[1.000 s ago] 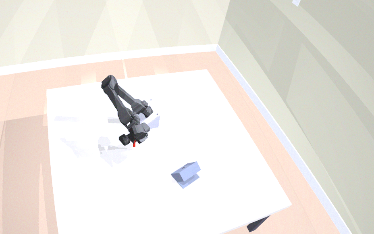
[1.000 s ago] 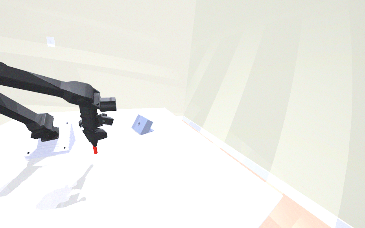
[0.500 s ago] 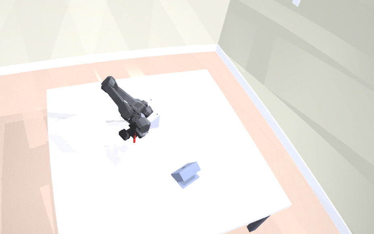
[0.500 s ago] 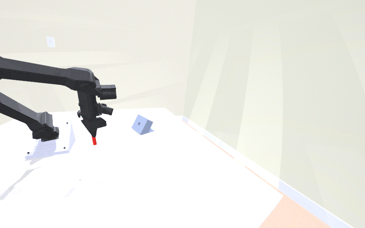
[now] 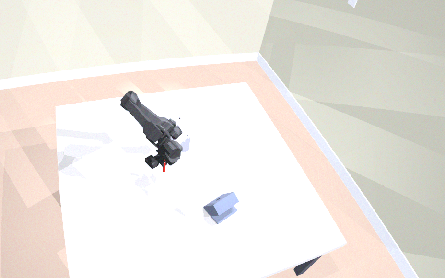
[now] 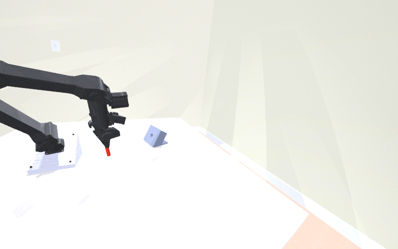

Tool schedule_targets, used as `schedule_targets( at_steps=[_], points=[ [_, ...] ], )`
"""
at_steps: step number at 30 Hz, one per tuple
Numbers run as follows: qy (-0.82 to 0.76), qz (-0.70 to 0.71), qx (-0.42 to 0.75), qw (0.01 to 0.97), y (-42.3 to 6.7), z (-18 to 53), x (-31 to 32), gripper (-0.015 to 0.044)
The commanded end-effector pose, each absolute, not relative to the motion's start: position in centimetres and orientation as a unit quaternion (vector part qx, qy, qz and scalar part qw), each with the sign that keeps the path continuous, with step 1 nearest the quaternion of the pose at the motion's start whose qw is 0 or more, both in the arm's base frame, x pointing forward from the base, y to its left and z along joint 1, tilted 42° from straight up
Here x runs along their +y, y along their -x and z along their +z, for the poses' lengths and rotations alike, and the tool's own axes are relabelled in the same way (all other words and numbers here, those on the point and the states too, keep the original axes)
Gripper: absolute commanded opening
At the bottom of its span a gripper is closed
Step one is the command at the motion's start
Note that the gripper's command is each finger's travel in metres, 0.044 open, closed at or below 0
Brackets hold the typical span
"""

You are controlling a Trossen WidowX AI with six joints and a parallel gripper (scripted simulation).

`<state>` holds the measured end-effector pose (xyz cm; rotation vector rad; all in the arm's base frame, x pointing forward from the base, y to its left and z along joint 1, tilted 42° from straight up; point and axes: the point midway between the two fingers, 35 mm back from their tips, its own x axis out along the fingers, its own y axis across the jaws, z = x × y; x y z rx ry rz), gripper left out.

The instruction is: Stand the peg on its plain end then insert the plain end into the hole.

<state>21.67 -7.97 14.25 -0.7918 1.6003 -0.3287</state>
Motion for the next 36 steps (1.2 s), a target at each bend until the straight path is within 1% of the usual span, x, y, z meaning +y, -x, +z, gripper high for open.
schedule_targets(
  at_steps=[1, 36],
  points=[
    [0.348, -0.132, 0.691, 0.619, -22.1, 13.5, -7.7, 0.0000],
    [0.384, -0.077, 0.636, 0.664, -25.6, 9.4, -5.8, 0.0000]
  ],
)
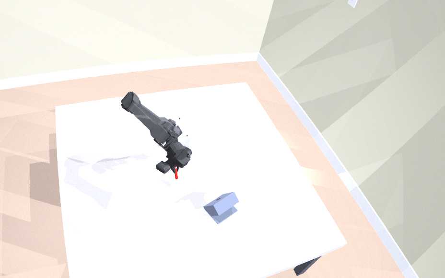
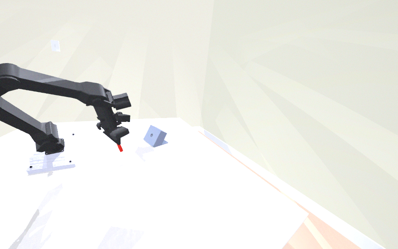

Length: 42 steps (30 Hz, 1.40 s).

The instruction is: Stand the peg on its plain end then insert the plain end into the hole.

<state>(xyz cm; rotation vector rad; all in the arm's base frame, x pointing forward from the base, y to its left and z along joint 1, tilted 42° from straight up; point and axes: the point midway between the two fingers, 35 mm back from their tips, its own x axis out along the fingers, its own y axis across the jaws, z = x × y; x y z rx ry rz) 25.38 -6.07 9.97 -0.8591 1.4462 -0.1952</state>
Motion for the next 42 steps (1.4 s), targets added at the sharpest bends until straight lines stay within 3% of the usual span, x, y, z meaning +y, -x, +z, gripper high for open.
schedule_targets(
  at_steps=[1, 42],
  points=[
    [0.385, -0.076, 0.635, 0.666, -25.7, 9.3, -5.8, 0.0000],
    [0.435, -0.017, 0.556, 0.708, -28.9, 5.7, -3.4, 0.0000]
  ],
)
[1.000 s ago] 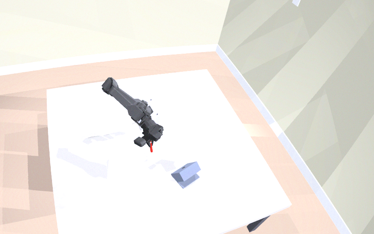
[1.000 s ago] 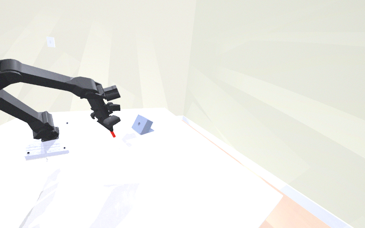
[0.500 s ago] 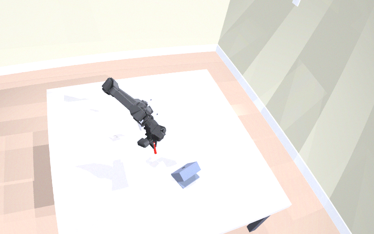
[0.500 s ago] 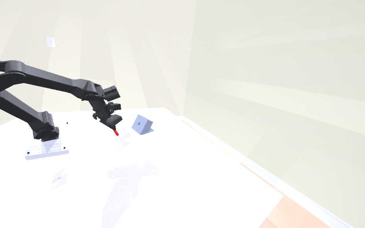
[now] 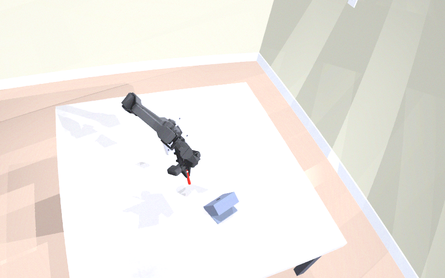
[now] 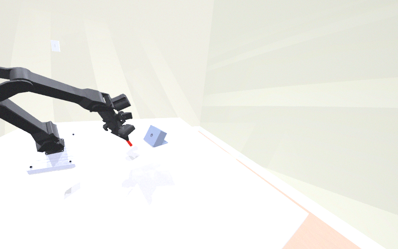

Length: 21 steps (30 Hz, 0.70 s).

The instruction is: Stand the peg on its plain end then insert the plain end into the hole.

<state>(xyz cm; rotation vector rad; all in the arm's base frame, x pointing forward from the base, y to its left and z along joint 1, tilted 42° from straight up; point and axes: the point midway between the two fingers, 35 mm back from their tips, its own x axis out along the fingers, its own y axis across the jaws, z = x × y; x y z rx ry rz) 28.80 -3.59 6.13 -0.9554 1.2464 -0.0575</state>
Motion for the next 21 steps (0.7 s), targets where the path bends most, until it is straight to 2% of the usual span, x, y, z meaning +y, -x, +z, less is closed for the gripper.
schedule_targets(
  at_steps=[1, 21],
  points=[
    [0.436, -0.016, 0.554, 0.709, -28.9, 5.6, -3.3, 0.0000],
    [0.463, 0.009, 0.511, 0.725, -30.1, 4.3, -2.1, 0.0000]
  ],
)
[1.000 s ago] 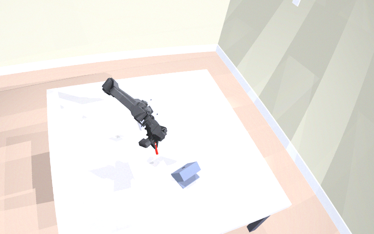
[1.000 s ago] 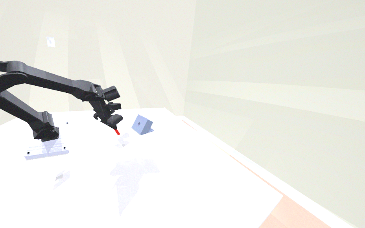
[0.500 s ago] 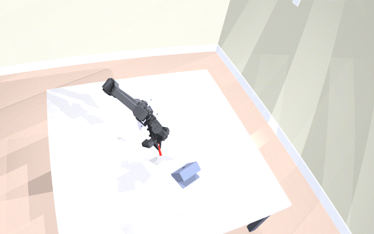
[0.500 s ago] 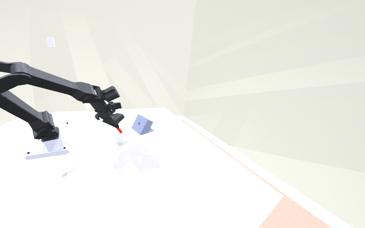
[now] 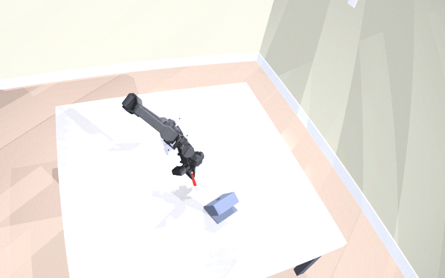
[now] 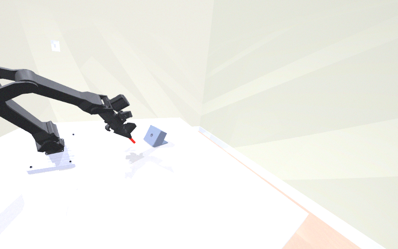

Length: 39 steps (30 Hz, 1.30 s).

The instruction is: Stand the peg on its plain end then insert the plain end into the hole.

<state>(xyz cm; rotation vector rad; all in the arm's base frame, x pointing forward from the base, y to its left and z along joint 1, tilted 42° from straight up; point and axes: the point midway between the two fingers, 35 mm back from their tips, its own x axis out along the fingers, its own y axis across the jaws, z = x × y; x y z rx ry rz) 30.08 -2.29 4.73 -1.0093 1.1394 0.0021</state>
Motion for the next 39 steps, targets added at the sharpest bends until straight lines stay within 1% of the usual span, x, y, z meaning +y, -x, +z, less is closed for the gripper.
schedule_targets(
  at_steps=[1, 39],
  points=[
    [0.464, 0.010, 0.508, 0.725, -30.2, 4.3, -2.0, 0.0000],
    [0.516, 0.050, 0.418, 0.746, -31.6, 2.8, 0.4, 0.0000]
  ],
)
